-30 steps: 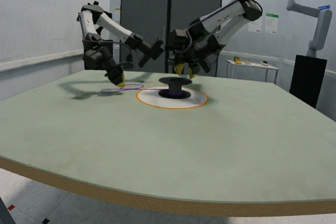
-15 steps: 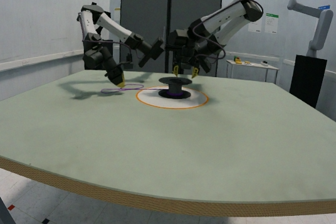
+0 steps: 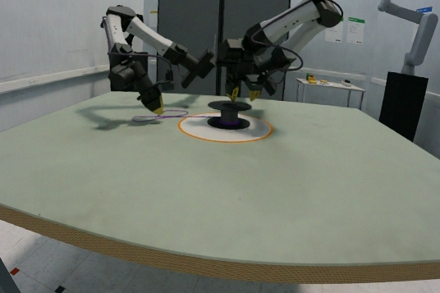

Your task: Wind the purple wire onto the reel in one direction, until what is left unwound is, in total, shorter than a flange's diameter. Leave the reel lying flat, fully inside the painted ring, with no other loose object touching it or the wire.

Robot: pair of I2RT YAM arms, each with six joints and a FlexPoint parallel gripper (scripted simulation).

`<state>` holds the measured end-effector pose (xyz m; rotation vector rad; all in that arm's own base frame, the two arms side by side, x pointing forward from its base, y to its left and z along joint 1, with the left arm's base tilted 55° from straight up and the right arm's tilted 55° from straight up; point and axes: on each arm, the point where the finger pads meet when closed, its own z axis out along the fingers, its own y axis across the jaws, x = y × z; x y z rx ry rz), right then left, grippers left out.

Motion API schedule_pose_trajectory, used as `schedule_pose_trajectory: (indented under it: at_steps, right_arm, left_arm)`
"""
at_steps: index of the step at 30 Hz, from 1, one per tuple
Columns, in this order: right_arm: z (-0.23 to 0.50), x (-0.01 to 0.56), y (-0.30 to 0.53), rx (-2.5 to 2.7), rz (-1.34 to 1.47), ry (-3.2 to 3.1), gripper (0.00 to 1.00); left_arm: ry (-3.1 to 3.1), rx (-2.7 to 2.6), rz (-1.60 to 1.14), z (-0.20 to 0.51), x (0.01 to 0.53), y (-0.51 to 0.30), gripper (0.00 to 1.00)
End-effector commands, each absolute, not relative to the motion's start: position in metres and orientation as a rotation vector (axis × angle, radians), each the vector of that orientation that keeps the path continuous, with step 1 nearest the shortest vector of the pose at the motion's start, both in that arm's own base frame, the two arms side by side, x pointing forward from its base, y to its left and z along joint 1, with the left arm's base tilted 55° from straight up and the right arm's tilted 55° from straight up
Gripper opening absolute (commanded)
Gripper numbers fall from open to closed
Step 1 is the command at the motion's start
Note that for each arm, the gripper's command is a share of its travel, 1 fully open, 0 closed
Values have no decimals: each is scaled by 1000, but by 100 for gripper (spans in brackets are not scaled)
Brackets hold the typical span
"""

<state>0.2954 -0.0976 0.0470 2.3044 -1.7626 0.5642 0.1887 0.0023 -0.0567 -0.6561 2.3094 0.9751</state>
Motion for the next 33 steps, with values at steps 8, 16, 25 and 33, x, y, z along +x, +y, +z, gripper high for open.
schedule_pose_trajectory:
  at_steps: [8, 16, 25, 33]
  right_arm:
    - [57, 302, -94, 2324, 608, -1746, 0]
    - [57, 302, -94, 2324, 608, -1746, 0]
    - [57, 302, -94, 2324, 608, -1746, 0]
    - [56, 302, -94, 2324, 608, -1746, 0]
  left_arm:
    - [2270, -674, 960, -55, 192, -5, 74]
    - [2270, -674, 960, -56, 192, -5, 74]
    - [2270, -674, 960, -73, 201, 18, 74]
    - [2270, -674, 960, -75, 204, 19, 74]
